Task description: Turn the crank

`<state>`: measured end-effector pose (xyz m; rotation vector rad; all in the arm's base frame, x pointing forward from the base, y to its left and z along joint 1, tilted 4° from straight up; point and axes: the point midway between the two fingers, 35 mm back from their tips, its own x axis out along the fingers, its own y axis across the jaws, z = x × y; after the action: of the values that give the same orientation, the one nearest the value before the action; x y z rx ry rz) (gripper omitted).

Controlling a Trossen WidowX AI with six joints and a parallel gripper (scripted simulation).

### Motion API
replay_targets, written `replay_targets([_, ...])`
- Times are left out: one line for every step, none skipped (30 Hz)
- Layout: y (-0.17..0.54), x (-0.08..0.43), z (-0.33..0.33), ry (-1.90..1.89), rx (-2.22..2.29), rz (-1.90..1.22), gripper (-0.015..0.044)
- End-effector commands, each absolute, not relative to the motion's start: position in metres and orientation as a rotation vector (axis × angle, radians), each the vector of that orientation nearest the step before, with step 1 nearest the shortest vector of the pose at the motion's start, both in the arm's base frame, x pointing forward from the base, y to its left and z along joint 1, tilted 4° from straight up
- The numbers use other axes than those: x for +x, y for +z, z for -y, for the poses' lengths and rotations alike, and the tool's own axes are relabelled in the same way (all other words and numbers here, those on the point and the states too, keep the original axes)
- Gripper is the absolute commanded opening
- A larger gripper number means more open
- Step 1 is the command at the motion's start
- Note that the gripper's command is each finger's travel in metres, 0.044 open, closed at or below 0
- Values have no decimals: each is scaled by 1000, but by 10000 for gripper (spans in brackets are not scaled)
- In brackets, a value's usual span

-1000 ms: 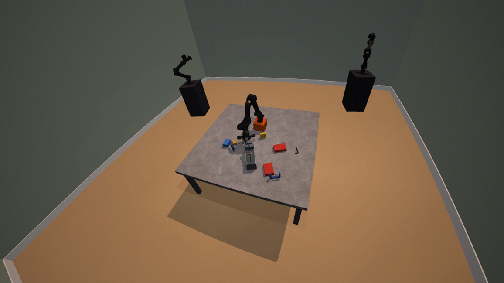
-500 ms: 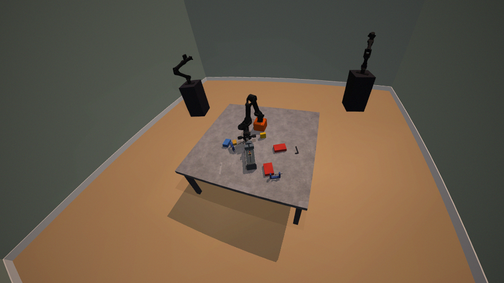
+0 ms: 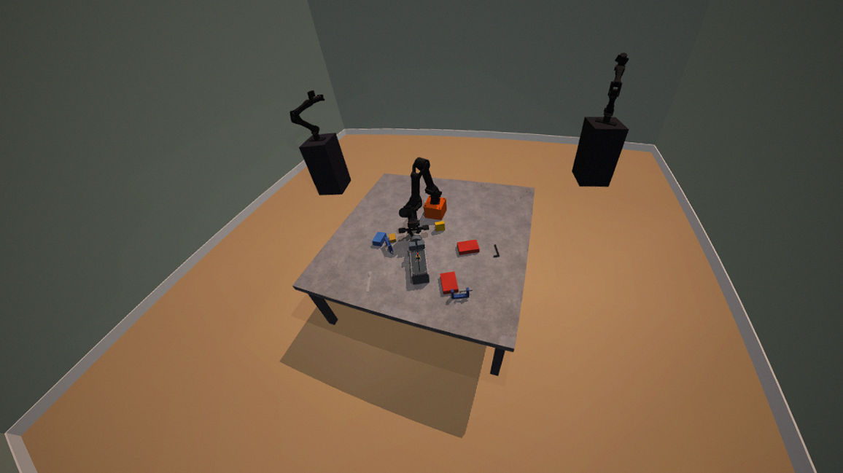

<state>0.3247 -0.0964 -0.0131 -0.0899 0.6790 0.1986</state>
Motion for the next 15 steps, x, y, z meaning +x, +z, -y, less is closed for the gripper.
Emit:
replay_targets([-16, 323, 88, 221, -80, -687, 0])
replay_targets([-16, 323, 87, 221, -80, -687, 0])
replay_targets([-16, 323, 87, 221, -80, -687, 0])
replay_targets([-16, 323, 87, 221, -80, -687, 0])
replay_targets([-16, 323, 86, 221, -80, -687, 0])
replay_targets([-16, 323, 86, 221, -80, -687, 0])
replay_targets([-16, 323, 86, 221, -80, -687, 0])
replay_targets([-16, 323, 86, 221, -80, -687, 0])
replay_targets([-16, 322, 85, 221, -80, -687, 0])
replay_targets([-16, 322, 85, 221, -80, -687, 0])
replay_targets([-16, 322, 85, 221, -80, -687, 0])
replay_targets([-16, 322, 84, 221, -80, -687, 0])
replay_targets([-16, 322, 84, 221, -80, -687, 0])
replay_targets([-16, 322, 84, 221, -80, -687, 0])
replay_targets([-16, 322, 84, 221, -80, -687, 0])
